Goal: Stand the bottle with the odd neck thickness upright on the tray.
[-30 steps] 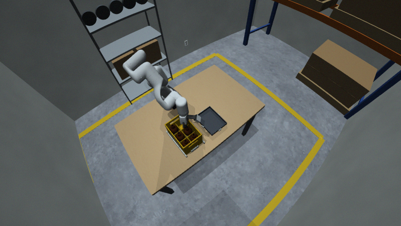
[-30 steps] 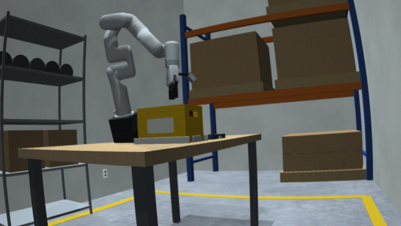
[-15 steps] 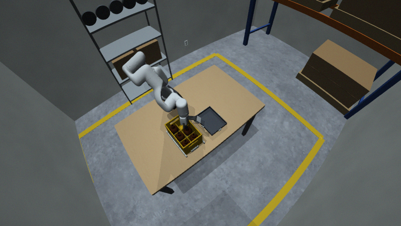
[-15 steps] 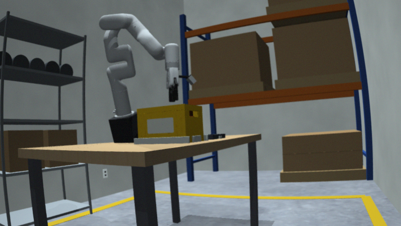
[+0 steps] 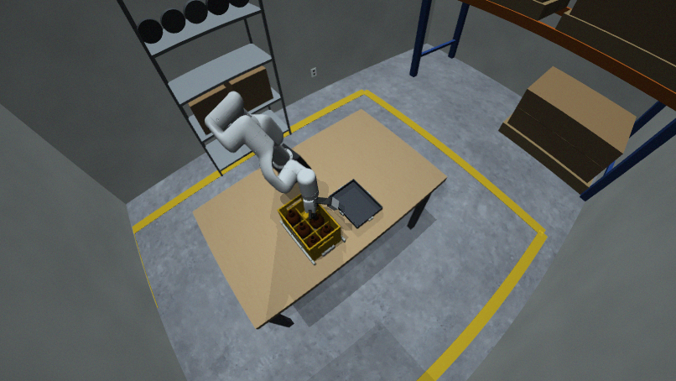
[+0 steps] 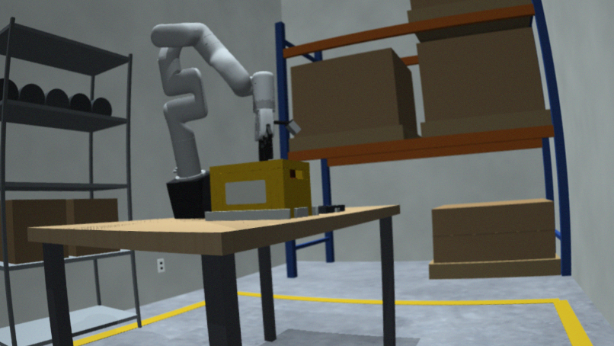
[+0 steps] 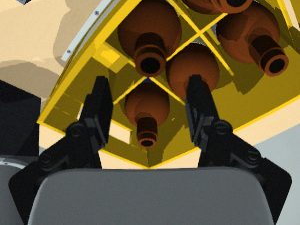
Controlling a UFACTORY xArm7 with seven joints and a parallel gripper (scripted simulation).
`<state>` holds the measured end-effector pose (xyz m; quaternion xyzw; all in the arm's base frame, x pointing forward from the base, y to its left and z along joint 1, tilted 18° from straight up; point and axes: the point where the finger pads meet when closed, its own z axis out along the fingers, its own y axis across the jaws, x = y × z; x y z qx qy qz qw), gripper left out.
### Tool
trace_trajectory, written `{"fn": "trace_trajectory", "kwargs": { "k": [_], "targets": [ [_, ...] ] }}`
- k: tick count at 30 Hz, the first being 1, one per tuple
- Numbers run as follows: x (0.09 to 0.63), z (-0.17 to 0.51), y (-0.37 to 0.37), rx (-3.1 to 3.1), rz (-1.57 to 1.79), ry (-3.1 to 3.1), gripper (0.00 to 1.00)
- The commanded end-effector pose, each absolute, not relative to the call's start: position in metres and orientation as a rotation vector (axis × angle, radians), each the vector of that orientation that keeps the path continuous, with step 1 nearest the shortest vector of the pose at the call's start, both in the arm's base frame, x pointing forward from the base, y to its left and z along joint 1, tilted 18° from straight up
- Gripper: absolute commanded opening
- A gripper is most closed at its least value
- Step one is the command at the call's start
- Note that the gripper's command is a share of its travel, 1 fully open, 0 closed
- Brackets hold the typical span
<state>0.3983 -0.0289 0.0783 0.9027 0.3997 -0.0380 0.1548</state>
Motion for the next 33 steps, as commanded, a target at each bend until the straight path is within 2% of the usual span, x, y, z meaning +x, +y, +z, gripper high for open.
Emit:
{"fn": "trace_trajectory", "kwargs": {
  "k": [1, 33],
  "targets": [
    [0.4002, 0.0764, -0.0293, 2.583, -0.105, 1.145, 0.65],
    [0.4007, 0.0694, -0.0316, 2.583, -0.105, 1.145, 0.65]
  ]
}}
